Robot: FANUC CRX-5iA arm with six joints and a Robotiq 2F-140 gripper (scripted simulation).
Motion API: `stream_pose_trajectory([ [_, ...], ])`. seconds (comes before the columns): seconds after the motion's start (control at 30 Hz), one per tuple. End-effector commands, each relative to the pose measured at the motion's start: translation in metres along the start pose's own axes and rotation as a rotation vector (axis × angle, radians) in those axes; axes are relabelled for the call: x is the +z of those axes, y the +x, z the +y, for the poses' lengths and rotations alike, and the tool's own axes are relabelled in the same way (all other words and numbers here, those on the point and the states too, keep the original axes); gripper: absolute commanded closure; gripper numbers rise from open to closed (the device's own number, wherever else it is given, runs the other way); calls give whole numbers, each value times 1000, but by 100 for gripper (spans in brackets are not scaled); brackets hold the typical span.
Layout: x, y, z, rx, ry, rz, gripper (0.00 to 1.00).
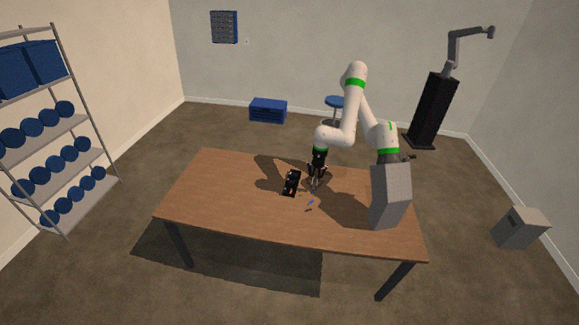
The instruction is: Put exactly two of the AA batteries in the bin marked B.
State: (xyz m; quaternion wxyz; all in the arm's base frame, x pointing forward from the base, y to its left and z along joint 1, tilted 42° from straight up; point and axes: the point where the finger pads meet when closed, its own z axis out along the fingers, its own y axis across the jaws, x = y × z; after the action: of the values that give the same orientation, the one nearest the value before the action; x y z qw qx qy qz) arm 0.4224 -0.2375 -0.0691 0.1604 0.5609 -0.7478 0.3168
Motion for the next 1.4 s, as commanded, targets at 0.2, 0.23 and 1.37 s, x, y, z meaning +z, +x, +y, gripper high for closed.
stream_pose_trajectory([
  [0.2, 32, 0, 0, 0, 0, 0, 83],
  [0.23, 36, 0, 0, 0, 0, 0, 83],
  [1.37, 74, 0, 0, 0, 0, 0, 83],
])
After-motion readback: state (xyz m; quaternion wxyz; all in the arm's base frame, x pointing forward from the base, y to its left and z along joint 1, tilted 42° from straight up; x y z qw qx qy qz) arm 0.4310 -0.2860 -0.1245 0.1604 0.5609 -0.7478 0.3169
